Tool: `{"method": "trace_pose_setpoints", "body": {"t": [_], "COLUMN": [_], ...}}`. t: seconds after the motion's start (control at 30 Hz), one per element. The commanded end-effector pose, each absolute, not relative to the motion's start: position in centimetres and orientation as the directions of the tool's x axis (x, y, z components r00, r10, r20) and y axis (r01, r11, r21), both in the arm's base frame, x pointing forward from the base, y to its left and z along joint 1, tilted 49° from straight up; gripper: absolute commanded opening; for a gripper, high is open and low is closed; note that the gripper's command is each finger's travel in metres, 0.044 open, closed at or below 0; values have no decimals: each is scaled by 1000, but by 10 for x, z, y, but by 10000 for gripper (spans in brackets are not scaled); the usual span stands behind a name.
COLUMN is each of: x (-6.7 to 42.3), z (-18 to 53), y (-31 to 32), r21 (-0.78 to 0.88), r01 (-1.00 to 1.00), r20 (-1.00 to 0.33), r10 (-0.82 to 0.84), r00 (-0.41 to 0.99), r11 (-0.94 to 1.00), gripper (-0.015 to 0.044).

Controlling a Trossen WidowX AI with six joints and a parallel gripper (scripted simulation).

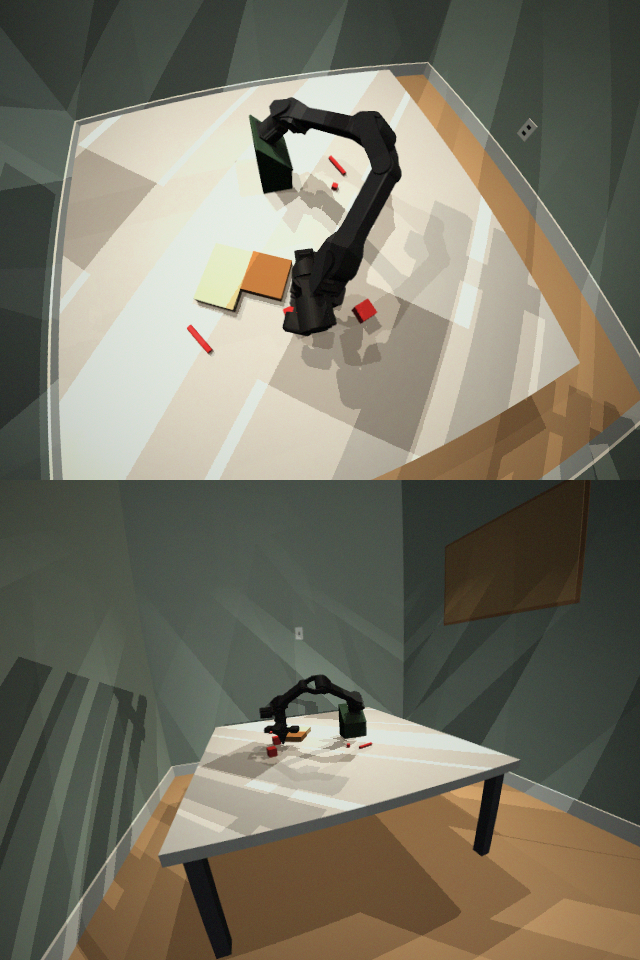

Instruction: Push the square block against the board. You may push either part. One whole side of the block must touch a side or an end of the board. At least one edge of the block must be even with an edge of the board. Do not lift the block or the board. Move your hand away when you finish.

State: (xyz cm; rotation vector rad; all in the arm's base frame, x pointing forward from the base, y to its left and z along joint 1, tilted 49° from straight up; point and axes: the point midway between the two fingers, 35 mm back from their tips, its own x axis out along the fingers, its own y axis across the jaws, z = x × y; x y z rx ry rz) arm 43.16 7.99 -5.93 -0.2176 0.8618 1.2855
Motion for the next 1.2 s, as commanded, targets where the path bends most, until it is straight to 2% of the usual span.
{"method": "trace_pose_setpoints", "body": {"t": [0.0, 0.1, 0.33, 0.53, 1.17], "x": [432, 430, 431, 418, 359], "z": [-52, -25, -25, -29, -45], "y": [70, 39, 36, 31, 17], "r21": [310, 310, 311, 413, 703], "r01": [-899, -898, -892, -810, -293], "r20": [-666, -664, -662, -666, -669], "r10": [746, 747, 748, 745, 742], "r00": [29, 32, 44, 43, 36], "r11": [311, 313, 328, 416, 648], "gripper": [0, 0, 0, 0, 0]}}
